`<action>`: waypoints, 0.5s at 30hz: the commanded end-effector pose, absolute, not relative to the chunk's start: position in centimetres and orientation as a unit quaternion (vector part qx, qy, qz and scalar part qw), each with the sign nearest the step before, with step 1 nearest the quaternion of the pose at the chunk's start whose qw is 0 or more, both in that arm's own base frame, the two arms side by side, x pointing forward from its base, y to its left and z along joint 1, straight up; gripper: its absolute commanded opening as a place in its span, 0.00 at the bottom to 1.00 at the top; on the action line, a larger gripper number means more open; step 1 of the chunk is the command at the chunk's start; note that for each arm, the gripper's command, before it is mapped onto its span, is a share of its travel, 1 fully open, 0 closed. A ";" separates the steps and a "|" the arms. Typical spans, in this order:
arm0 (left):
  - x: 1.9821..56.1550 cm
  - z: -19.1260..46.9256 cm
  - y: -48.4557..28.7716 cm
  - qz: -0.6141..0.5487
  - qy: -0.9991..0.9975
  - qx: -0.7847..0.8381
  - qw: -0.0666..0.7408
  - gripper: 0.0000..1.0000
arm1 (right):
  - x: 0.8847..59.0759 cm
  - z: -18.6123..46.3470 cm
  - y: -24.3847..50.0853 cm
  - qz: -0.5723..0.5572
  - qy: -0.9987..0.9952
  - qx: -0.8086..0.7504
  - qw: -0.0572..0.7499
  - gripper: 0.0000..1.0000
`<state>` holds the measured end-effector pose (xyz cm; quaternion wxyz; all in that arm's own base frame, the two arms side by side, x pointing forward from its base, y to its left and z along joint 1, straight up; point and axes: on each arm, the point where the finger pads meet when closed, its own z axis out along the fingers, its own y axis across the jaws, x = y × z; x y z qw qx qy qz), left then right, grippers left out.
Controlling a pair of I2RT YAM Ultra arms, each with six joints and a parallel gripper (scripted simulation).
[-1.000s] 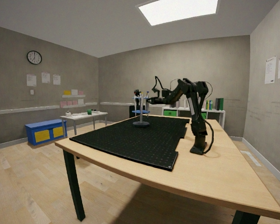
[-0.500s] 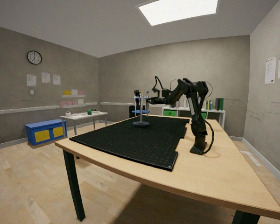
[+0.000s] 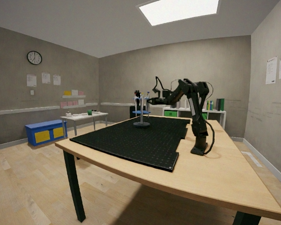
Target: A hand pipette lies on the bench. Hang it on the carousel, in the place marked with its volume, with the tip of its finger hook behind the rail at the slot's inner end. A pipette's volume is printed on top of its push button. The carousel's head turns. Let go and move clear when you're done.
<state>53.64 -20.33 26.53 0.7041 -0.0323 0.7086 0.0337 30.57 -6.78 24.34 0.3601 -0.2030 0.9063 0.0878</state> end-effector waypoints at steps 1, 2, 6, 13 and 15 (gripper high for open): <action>53.8 29.3 -19.1 0.039 0.693 -0.053 0.718 0.12 | 30.9 25.3 -7.0 0.082 0.899 -0.207 0.377 1.00; 53.8 29.3 -19.1 0.039 0.693 -0.053 0.718 0.12 | 30.9 25.3 -7.0 0.082 0.899 -0.207 0.377 1.00; 53.8 27.4 -20.4 0.052 0.703 -0.052 0.707 0.12 | 30.9 25.3 -7.0 0.082 0.899 -0.207 0.377 1.00; 53.8 27.3 -20.4 0.107 0.697 -0.108 0.701 0.12 | 30.9 25.3 -7.0 0.082 0.899 -0.207 0.377 1.00; 53.8 27.3 -20.4 0.106 0.697 -0.109 0.701 0.12 | 30.9 25.3 -7.0 0.082 0.899 -0.207 0.377 1.00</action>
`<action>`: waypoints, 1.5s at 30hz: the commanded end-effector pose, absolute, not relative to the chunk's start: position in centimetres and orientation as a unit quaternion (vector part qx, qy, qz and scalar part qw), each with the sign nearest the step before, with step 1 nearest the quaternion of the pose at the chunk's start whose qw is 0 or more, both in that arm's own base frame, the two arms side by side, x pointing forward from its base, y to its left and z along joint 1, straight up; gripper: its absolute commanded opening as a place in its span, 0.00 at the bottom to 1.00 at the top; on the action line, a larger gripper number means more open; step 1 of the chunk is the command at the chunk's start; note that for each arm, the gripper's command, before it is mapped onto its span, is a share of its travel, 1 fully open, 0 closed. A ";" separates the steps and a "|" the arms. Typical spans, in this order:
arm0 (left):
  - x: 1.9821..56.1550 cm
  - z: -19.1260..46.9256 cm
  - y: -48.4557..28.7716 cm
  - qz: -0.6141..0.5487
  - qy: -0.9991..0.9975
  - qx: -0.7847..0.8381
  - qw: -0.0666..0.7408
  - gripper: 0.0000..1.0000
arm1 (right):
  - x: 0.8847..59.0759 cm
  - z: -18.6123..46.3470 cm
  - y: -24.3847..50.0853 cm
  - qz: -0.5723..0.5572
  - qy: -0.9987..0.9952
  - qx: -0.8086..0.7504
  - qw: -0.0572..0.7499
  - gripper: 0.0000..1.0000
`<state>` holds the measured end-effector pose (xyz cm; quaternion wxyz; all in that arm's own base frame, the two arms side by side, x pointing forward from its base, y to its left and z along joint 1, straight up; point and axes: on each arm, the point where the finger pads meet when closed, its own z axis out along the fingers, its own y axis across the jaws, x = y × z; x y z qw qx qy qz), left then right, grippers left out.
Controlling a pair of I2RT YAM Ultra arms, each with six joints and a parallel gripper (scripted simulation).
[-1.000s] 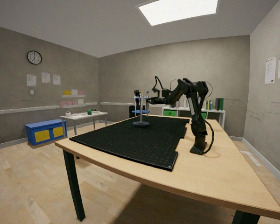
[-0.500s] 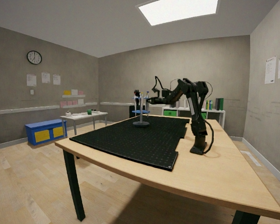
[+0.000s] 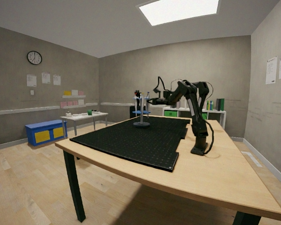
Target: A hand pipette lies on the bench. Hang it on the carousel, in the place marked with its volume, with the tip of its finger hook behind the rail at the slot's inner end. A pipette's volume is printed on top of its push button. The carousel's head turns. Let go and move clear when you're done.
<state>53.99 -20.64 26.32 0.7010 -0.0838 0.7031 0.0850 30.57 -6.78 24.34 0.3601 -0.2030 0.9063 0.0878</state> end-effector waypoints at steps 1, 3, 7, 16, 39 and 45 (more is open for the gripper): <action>53.6 28.2 -20.2 0.102 0.693 -0.113 0.705 0.12 | 30.9 25.3 -7.0 0.082 0.899 -0.207 0.377 1.00; 53.6 29.3 -19.1 0.103 0.687 -0.124 0.709 0.12 | 30.9 25.3 -7.0 0.082 0.899 -0.207 0.377 1.00; 53.6 29.3 -19.0 0.104 0.687 -0.124 0.709 0.12 | 30.9 25.3 -7.0 0.082 0.899 -0.207 0.377 1.00; 53.6 29.3 -19.0 0.103 0.686 -0.125 0.709 0.12 | 30.9 25.3 -7.0 0.082 0.899 -0.207 0.377 1.00; 53.6 29.3 -19.0 0.103 0.686 -0.125 0.709 0.12 | 30.9 25.3 -7.0 0.082 0.899 -0.207 0.377 1.00; 53.6 29.3 -19.0 0.103 0.686 -0.125 0.709 0.12 | 30.9 25.3 -7.0 0.082 0.899 -0.207 0.377 1.00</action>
